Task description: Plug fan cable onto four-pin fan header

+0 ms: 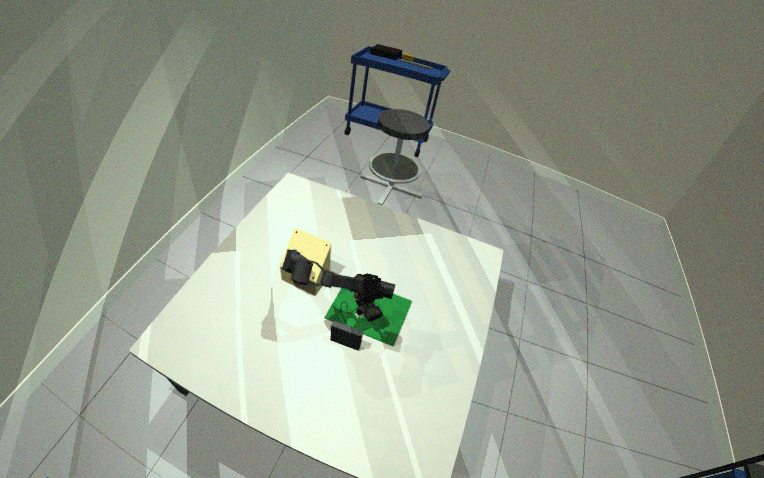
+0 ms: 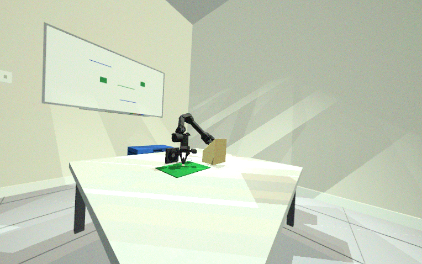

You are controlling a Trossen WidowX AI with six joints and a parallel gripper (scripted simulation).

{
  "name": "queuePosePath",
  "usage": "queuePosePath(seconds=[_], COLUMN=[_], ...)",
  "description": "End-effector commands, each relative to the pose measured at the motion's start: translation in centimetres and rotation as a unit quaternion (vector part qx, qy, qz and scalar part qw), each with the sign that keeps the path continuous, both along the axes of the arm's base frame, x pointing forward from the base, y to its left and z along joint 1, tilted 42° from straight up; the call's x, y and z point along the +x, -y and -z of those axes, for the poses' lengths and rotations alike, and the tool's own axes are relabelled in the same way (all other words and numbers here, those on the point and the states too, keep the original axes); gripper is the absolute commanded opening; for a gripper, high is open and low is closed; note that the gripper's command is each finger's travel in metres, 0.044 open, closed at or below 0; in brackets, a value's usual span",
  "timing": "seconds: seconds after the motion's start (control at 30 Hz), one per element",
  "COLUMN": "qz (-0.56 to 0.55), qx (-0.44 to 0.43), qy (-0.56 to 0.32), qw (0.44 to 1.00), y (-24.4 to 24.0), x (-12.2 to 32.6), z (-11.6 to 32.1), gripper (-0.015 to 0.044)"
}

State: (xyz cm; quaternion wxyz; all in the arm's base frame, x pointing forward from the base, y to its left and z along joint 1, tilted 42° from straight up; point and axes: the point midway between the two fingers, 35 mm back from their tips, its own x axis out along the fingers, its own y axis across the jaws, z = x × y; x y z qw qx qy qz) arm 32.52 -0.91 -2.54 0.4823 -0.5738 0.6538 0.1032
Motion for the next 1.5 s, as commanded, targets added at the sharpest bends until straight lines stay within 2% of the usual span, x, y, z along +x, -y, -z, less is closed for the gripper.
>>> queuePosePath(seconds=[0.0,0.57,0.9,1.0,1.17,1.47], qz=[-0.001,-0.001,-0.002,-0.002,-0.001,-0.001], qx=[-0.003,-0.004,-0.002,-0.002,-0.002,-0.002], qy=[-0.001,-0.001,0.000,0.000,-0.001,-0.001], qw=[1.000,1.000,1.000,1.000,1.000,1.000], y=[0.3,0.9,0.5,0.3,-3.1,-4.1], x=[0.0,0.1,0.1,0.0,-0.6,0.6], z=[0.2,0.8,0.6,0.4,-3.4,-2.9], gripper=[0.0000,0.0000,0.0260,0.0260,0.0260,0.0260])
